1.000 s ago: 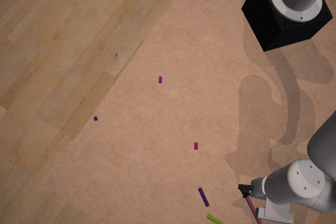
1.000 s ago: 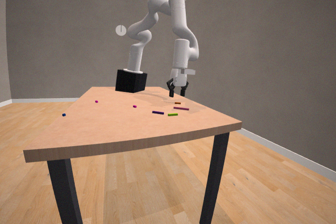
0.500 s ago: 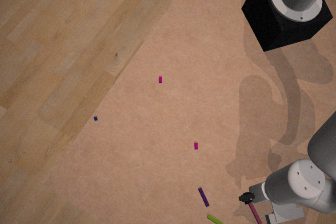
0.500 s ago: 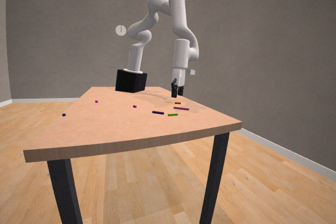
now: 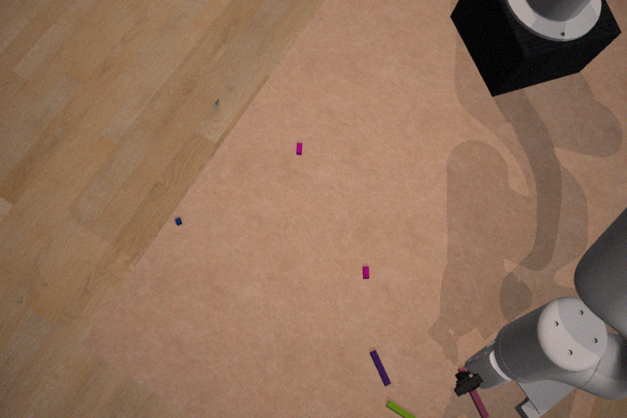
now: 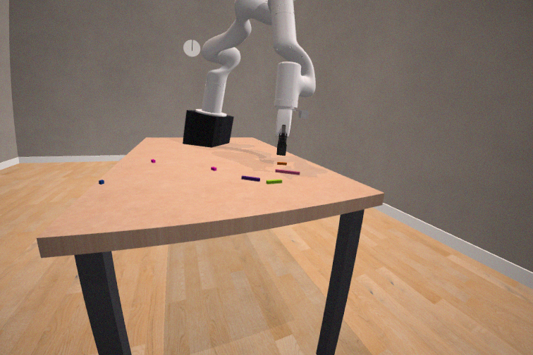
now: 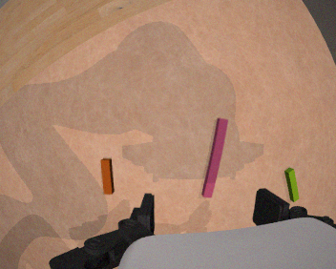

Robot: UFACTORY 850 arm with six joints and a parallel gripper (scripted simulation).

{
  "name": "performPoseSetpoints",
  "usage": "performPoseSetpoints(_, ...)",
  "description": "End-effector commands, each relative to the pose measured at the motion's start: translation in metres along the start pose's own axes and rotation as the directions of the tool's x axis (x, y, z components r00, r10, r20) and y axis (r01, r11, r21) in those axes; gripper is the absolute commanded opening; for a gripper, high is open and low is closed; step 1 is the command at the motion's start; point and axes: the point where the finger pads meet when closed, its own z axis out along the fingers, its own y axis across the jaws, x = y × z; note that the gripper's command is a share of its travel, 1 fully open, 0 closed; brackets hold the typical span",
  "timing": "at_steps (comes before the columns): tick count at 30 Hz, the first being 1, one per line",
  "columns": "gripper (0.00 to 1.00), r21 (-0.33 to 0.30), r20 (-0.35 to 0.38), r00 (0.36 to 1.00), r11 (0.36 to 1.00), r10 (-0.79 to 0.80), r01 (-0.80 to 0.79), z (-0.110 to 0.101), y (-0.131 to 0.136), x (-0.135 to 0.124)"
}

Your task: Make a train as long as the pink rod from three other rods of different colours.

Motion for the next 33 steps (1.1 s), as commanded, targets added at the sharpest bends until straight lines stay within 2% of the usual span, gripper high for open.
performPoseSetpoints(1,1.00,0.014,-0.035,0.986,0.987,-0.162,0.163,-0.0009,0.0009,0.0009)
performPoseSetpoints(6,1.00,0.009,-0.037,0.955,0.955,-0.295,0.295,-0.0009,0.0009,0.0011)
performPoseSetpoints(8,1.00,0.009,-0.037,0.955,0.955,-0.295,0.295,-0.0009,0.0009,0.0011)
performPoseSetpoints(14,1.00,0.004,-0.038,0.900,0.900,-0.435,0.435,-0.0009,0.0009,0.0013)
performPoseSetpoints(33,1.00,0.003,-0.038,0.889,0.890,-0.455,0.456,-0.0009,0.0009,0.0014)
